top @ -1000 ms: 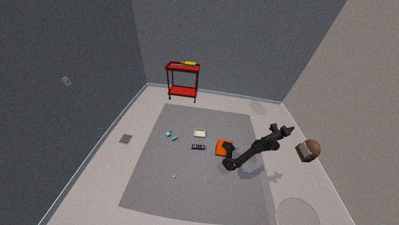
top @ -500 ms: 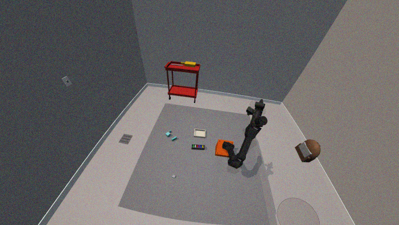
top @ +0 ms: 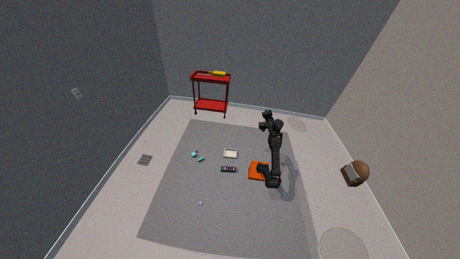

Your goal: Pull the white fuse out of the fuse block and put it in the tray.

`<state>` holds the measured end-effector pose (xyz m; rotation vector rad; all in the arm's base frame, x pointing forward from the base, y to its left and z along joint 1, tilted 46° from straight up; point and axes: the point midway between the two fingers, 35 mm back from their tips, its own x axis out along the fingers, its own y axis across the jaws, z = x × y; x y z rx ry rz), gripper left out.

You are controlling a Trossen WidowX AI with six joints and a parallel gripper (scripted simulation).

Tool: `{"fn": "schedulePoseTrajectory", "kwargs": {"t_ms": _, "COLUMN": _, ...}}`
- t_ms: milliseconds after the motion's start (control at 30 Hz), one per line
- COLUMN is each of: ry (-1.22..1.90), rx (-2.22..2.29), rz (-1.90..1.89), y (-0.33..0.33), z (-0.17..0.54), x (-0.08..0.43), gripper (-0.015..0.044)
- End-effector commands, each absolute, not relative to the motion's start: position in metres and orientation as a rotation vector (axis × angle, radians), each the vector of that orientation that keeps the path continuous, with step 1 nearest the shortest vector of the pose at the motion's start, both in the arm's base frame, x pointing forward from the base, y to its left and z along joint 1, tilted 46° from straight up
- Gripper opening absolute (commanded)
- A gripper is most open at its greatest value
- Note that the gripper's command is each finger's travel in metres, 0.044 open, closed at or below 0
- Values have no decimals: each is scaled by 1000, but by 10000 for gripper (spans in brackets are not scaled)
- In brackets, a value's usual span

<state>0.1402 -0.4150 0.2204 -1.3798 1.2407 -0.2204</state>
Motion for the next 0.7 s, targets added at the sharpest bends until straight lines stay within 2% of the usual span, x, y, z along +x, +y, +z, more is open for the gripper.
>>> {"fn": "schedulePoseTrajectory", "kwargs": {"t_ms": 0, "ry": 1124, "rx": -1360, "rz": -37, "y": -388, "z": 189, "x": 191, "gripper": 74}}
{"fn": "schedulePoseTrajectory", "kwargs": {"t_ms": 267, "ry": 892, "rx": -1262, "rz": 349, "y": -303, "z": 126, "x": 282, "gripper": 74}}
{"fn": "schedulePoseTrajectory", "kwargs": {"t_ms": 500, "ry": 729, "rx": -1179, "rz": 714, "y": -208, "z": 79, "x": 330, "gripper": 74}}
{"fn": "schedulePoseTrajectory", "kwargs": {"t_ms": 667, "ry": 620, "rx": -1093, "rz": 993, "y": -128, "z": 50, "x": 345, "gripper": 74}}
